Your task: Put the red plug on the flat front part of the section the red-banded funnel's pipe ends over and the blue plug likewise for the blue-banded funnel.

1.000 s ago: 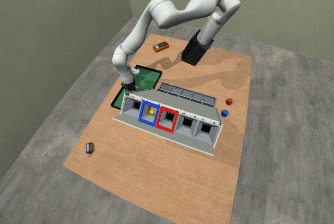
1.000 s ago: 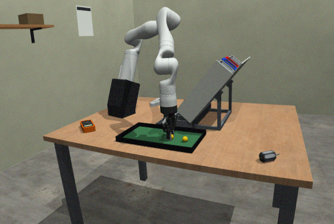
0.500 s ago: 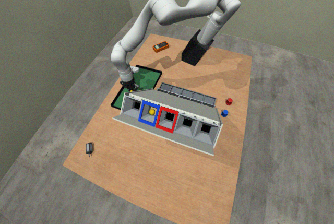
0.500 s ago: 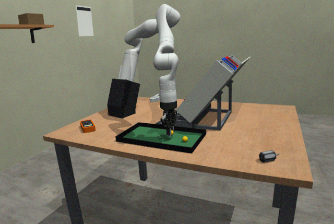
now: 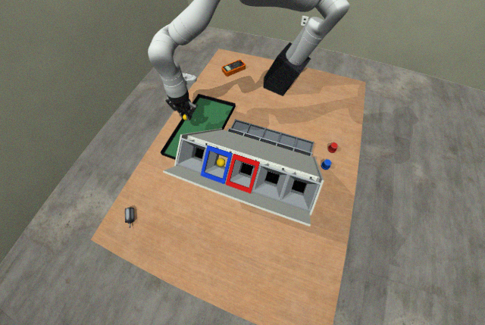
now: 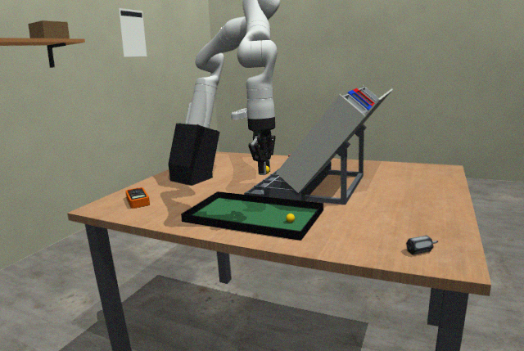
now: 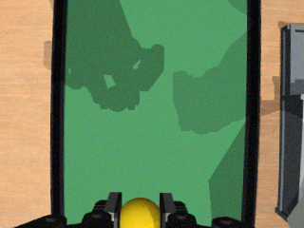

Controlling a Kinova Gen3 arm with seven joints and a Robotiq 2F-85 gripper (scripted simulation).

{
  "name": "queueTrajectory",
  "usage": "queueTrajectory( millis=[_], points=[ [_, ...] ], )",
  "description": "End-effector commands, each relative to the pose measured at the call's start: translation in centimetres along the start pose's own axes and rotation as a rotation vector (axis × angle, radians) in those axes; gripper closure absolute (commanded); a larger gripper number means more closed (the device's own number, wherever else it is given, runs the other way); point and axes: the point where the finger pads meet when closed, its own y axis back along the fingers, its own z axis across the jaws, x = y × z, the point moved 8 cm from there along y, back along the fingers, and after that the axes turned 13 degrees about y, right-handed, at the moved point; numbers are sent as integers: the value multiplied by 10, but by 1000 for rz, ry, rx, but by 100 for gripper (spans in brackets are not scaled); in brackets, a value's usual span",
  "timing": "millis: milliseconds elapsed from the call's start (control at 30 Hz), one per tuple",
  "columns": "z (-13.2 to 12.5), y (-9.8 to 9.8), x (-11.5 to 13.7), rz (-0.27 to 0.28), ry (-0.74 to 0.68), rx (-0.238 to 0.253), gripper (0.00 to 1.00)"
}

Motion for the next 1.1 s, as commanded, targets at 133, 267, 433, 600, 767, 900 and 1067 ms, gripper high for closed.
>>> queueTrajectory(
  millis=[133,267,433,600,767,900,1067],
  points=[
    [7,41,49,15,-5,-22,100],
    [7,41,49,15,-5,-22,100],
    [7,41,49,15,-5,-22,100],
    [71,73,15,16,-5,-23,100],
    [120,97,-10,16,-5,-23,100],
    [129,101,-14,16,-5,-23,100],
    [183,127,-42,15,-6,-28,100]
  ],
)
